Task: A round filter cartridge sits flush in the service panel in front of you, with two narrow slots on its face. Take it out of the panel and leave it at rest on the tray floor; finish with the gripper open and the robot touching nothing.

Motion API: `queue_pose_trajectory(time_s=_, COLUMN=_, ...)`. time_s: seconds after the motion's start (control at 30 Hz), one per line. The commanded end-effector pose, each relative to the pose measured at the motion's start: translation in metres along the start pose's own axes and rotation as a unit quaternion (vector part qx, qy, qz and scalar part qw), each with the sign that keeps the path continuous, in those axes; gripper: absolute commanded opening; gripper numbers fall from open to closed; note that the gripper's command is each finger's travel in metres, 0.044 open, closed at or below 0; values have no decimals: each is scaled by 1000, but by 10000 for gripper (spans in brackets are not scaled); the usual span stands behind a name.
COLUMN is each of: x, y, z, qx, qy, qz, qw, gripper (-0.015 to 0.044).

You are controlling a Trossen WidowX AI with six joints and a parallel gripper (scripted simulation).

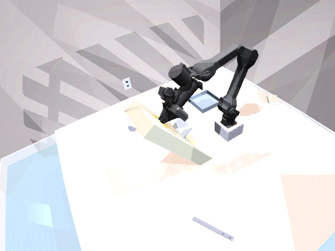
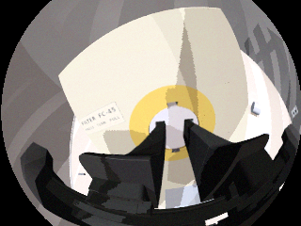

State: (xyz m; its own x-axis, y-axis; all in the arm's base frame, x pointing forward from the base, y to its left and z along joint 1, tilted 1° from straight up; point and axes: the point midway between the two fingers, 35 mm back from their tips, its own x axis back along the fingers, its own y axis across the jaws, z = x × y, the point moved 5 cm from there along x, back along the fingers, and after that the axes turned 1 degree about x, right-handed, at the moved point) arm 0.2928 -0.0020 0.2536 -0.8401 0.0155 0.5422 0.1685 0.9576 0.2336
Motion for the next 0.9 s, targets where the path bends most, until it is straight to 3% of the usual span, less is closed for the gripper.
queue_pose_trajectory(time_s=0.0, x=-2, y=0, z=0, qx=43, qy=0, qz=-1, qw=999, gripper=0)
queue_pose_trajectory(time_s=0.43, x=-4, y=0, z=0, qx=263, qy=-1, qz=-1, qw=965, gripper=0)
queue_pose_trajectory(time_s=0.87, x=-5, y=0, z=0, qx=473, qy=-1, qz=-1, qw=881, gripper=0)
